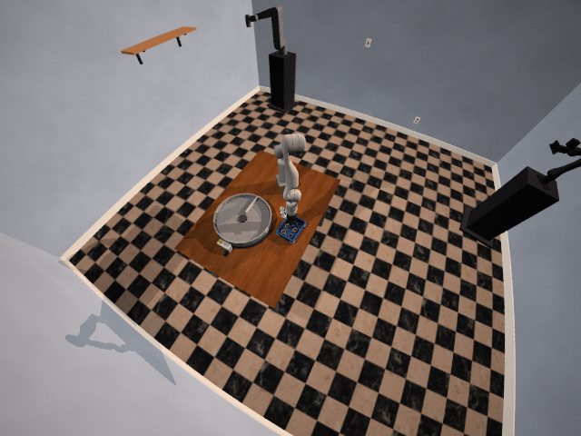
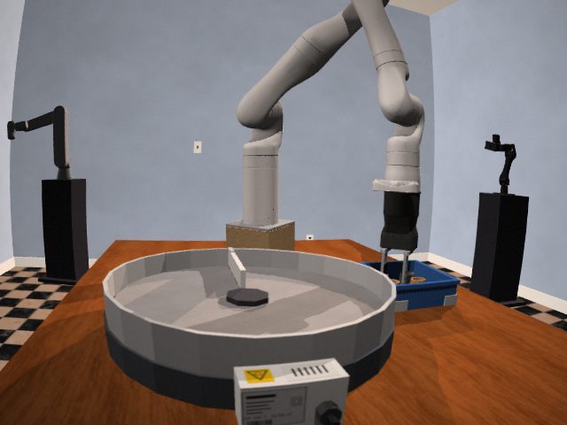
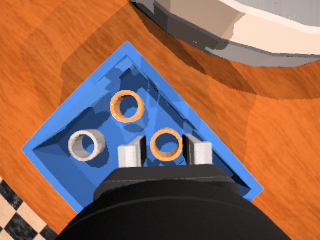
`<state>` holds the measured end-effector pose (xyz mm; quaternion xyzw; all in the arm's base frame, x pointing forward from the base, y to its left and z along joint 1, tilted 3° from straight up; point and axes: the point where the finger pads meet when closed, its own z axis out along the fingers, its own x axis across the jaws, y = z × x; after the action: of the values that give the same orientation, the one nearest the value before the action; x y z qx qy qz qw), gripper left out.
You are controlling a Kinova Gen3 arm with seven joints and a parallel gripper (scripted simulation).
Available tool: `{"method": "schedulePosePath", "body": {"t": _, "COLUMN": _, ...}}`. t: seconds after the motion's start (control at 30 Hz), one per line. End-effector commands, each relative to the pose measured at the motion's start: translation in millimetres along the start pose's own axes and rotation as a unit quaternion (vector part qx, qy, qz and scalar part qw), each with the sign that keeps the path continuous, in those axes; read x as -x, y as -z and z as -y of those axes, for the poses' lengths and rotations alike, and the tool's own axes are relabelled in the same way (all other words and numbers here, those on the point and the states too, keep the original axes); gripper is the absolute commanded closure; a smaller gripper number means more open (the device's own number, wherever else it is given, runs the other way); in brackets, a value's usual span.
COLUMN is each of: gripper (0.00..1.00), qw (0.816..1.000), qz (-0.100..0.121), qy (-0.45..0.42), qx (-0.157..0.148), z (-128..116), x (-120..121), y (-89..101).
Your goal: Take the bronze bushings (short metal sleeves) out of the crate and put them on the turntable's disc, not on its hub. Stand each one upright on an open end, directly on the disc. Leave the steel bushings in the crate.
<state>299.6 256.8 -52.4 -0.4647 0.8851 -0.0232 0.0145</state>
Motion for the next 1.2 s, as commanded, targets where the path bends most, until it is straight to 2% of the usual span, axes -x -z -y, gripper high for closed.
{"method": "schedulePosePath", "body": {"t": 0.0, "gripper": 0.24, "qw": 1.000, "qz": -0.002, "qy": 0.000, "qx": 0.000, "z": 0, "x": -1, "y": -5.2}}
{"method": "schedulePosePath", "body": {"t": 0.3, "gripper": 0.24, "qw": 1.000, "qz": -0.002, "qy": 0.000, "qx": 0.000, "z": 0, "x": -1, "y": -18.4}}
{"method": "schedulePosePath", "body": {"t": 1.17, "gripper": 0.24, "qw": 1.000, "qz": -0.002, "qy": 0.000, "qx": 0.000, "z": 0, "x": -1, "y": -19.2}}
